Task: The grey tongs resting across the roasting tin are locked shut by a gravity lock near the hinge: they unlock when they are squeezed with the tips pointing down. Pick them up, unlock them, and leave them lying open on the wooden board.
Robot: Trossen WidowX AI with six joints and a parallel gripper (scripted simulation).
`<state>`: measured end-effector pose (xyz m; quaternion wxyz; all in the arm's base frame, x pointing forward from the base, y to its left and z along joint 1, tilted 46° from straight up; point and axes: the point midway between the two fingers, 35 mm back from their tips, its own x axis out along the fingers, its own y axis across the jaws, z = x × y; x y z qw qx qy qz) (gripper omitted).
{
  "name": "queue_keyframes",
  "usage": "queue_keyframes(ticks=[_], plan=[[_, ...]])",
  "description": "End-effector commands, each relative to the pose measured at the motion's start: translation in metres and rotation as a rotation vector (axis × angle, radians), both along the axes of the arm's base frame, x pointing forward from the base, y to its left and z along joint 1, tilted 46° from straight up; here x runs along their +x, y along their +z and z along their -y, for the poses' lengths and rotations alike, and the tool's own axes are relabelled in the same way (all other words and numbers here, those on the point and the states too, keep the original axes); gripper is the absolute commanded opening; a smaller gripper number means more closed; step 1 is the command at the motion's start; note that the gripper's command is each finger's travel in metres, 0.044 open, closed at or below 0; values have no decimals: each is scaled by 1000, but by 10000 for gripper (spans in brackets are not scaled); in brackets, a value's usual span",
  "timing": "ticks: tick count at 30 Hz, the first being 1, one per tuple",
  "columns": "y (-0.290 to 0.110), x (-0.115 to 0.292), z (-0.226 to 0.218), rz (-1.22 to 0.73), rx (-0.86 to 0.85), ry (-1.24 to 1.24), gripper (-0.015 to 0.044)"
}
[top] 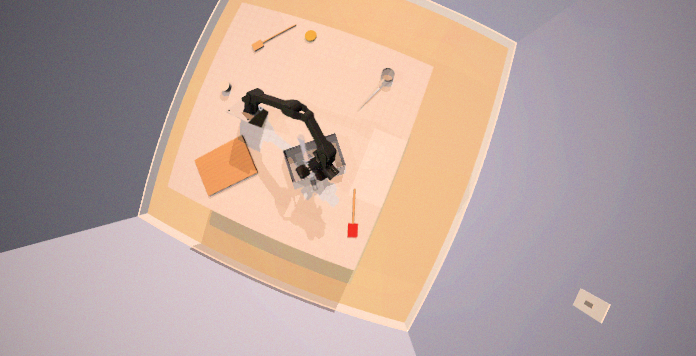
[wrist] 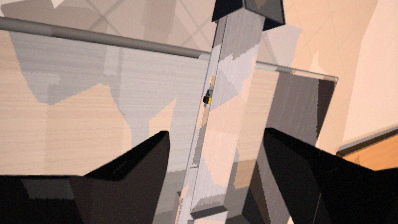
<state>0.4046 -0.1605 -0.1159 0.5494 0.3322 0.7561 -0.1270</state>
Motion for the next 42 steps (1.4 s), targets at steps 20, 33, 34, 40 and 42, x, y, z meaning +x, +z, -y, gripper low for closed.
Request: queue_keyframes(ticks=[20,33,34,40,42], plan=[[-27,-8,-12,-5,3,-1,234],[-27,-8,-12,-5,3,-1,88],[-27,-8,-12,-5,3,-1,82],[-27,-8,-12,-5,3,-1,42],[-27,-8,-12,-5,3,-1,-11]])
